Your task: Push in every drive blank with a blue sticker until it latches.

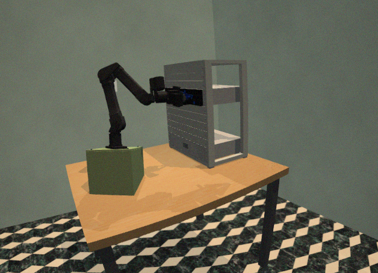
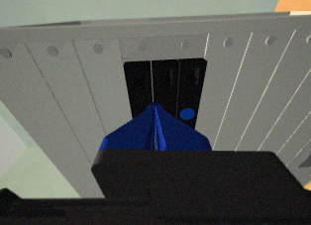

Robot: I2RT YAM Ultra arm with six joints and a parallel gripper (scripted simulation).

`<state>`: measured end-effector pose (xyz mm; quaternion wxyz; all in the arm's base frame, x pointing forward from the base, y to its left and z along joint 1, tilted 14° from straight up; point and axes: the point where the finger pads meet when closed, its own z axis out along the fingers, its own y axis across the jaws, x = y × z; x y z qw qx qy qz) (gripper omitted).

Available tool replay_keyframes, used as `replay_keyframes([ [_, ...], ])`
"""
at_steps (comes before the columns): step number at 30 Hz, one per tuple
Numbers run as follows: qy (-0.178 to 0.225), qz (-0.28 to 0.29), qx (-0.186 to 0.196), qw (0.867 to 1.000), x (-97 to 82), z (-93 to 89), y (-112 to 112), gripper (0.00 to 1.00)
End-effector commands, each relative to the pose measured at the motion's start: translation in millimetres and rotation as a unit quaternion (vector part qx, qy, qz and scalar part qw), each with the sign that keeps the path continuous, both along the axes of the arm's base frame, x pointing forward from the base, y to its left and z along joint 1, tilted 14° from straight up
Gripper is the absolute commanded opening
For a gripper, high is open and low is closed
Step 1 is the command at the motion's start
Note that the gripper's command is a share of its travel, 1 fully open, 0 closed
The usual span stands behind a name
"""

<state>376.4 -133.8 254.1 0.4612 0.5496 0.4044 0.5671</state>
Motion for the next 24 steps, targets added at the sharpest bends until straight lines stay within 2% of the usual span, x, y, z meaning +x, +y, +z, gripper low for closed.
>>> replay_keyframes([
  [1,-0.035,-0.003,-0.022,0.999,-26.0,23.1,0,0.0],
  [2,-0.035,-0.003,-0.022,0.999,-26.0,23.1,0,0.0],
  [7,-0.024,-0.003,-0.014,1.0,-58.0,13.3,1,0.0],
  [11,-0.025,-0.003,-0.013,1.0,-72.0,11.5,2,0.0],
  [12,-0.027,-0.003,-0.015,1.0,-73.2,13.8,2,0.0],
  [13,-0.04,-0.003,-0.028,0.999,-72.3,29.5,0,0.0],
  [24,-0.047,-0.003,-0.04,0.998,-73.4,33.8,1,0.0],
])
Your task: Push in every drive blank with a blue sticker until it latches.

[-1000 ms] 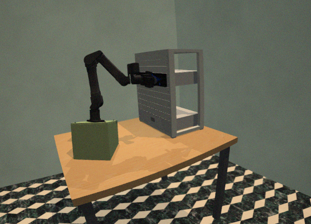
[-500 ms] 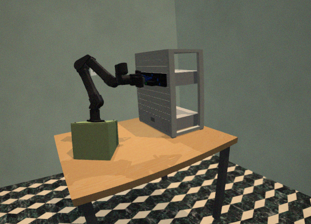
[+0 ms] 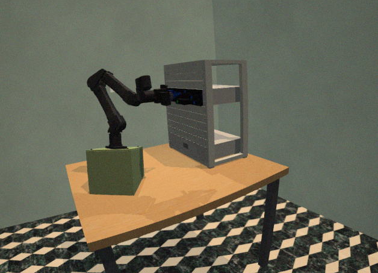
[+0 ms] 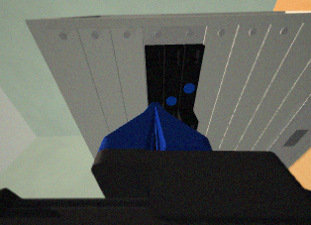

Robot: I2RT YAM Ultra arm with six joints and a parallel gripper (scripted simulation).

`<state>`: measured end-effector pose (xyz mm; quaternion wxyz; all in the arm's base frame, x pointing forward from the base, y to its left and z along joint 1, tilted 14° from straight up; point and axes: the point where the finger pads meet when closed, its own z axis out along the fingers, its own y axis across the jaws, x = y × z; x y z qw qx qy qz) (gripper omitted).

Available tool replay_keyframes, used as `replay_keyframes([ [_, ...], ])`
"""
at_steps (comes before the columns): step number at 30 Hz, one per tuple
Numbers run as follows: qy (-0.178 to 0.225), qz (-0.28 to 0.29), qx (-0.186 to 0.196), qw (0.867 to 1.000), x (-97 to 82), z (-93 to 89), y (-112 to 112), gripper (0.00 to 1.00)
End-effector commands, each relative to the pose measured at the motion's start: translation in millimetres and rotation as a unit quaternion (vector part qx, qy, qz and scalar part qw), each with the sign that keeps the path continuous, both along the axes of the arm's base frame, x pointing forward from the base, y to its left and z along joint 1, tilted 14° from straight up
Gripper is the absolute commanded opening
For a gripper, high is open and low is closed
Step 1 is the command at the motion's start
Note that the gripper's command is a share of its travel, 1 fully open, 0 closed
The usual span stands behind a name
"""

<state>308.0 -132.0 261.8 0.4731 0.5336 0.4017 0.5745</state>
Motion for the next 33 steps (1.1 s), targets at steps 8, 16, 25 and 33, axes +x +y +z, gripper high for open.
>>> replay_keyframes([
  [8,-0.014,-0.005,-0.016,1.0,-8.2,8.2,1,0.0],
  [16,-0.006,-0.004,-0.003,1.0,-28.6,-10.0,10,0.0],
  [25,-0.006,-0.004,-0.003,1.0,-61.8,-30.1,25,0.0],
  [33,-0.019,-0.005,-0.025,1.0,-62.9,-13.5,25,0.0],
])
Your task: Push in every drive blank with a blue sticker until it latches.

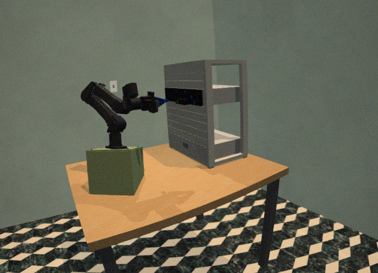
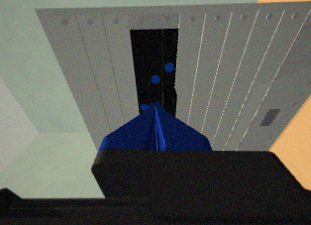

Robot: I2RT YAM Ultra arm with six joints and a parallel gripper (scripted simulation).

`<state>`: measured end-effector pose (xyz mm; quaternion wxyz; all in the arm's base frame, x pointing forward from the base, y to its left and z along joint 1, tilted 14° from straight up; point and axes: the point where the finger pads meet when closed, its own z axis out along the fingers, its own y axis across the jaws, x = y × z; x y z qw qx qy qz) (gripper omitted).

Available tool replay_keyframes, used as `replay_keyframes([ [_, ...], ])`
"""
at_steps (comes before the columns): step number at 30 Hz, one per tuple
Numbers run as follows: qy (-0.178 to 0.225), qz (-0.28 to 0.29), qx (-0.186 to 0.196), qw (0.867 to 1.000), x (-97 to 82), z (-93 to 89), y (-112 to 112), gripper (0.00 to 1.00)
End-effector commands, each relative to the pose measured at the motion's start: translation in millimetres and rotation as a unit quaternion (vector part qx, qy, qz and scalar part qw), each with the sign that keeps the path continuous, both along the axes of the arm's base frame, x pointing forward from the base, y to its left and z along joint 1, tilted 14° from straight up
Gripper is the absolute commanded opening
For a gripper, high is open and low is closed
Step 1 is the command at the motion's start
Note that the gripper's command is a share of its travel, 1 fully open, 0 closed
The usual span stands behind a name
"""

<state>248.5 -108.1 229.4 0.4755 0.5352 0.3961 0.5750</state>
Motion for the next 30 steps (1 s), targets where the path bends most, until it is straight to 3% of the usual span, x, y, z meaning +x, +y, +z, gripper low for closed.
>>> replay_keyframes([
  [1,-0.019,0.0,-0.033,0.999,-3.7,21.1,1.3,0.0],
  [30,-0.022,-0.002,-0.037,0.999,-4.0,22.9,1.1,0.0],
])
